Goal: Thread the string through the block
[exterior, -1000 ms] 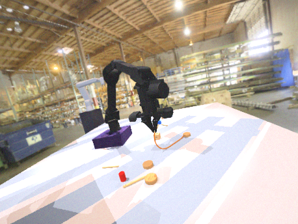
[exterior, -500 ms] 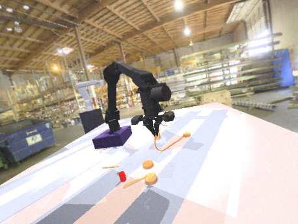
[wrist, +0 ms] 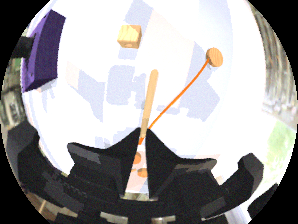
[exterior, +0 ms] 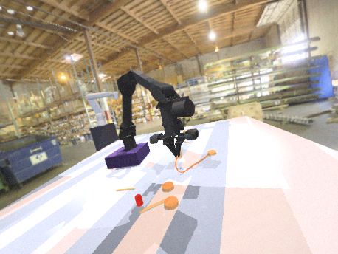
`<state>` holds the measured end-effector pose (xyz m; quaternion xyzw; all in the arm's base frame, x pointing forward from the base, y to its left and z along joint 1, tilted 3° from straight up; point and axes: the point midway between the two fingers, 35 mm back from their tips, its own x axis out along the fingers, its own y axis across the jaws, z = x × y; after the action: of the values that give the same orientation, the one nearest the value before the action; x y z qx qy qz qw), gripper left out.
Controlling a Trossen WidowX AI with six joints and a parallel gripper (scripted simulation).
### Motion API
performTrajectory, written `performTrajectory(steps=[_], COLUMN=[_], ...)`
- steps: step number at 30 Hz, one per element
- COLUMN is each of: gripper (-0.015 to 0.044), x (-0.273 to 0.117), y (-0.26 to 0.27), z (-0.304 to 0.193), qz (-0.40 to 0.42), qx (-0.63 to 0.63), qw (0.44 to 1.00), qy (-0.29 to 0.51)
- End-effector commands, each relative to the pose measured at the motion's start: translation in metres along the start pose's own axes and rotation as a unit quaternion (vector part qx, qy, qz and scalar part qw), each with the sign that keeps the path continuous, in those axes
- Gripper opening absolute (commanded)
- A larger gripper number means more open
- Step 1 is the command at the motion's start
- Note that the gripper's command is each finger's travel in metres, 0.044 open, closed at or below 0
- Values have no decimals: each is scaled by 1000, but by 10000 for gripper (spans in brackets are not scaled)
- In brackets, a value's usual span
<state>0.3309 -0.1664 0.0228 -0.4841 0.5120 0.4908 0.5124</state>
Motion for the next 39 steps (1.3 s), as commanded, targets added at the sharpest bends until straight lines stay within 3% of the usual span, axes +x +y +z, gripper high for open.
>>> performTrajectory(steps=[1, 39], gripper=[0, 0], x=[0, -1], y=[-1, -1], z=[-6, -55], qz=[-1, -1], qx=[0, 1], qw=[1000, 1000], qy=[4, 9])
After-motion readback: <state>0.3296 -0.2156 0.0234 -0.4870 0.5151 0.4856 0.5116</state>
